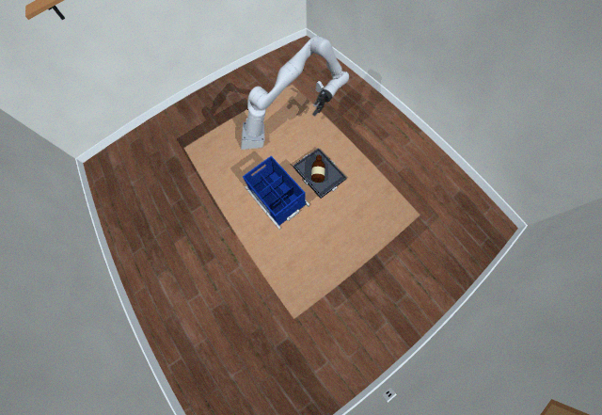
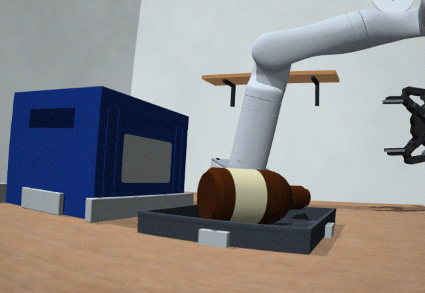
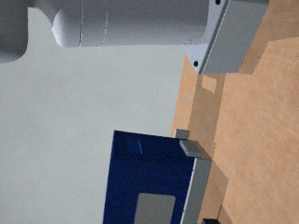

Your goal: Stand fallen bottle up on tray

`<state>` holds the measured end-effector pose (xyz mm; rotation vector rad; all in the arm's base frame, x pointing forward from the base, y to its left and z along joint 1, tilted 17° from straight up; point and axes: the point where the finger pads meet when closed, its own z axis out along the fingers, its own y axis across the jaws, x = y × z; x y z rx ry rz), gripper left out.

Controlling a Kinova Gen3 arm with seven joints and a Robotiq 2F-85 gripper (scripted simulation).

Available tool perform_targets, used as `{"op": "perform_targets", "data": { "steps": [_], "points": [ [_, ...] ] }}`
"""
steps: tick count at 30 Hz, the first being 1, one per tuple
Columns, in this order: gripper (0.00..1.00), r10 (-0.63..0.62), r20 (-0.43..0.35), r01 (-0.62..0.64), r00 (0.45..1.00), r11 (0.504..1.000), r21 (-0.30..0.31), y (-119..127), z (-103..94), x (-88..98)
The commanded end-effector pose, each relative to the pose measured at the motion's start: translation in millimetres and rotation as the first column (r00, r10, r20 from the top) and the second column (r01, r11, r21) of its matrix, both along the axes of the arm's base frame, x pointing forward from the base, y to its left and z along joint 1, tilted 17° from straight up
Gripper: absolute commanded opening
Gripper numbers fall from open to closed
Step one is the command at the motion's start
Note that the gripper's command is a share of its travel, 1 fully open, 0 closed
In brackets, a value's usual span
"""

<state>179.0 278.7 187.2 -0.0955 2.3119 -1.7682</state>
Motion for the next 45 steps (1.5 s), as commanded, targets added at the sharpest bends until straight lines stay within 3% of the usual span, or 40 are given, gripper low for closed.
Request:
{"op": "perform_targets", "data": {
  "steps": [1,20,26,32,34,37,41,45],
  "points": [
    [1.0,0.0,0.0,0.0,1.0,1.0,0.001,0,0.6,-0.1],
    [1.0,-0.001,-0.001,0.001,1.0,1.0,0.003,0,0.6,0.2],
    [1.0,-0.025,-0.022,0.026,0.999,0.999,0.037,-6,-0.8,5.4],
    [1.0,-0.093,-0.083,0.104,0.992,0.984,0.141,-22,-5.4,19.6],
    [1.0,-0.093,-0.083,0.104,0.992,0.984,0.141,-22,-5.4,19.6],
    [1.0,-0.14,-0.127,0.165,0.982,0.961,0.223,-33,-9.1,29.3],
    [1.0,-0.206,-0.192,0.263,0.96,0.895,0.359,-49,-14.7,43.5],
    [1.0,-0.266,-0.25,0.36,0.931,0.783,0.508,-64,-19.6,59.0]
  ]
}}
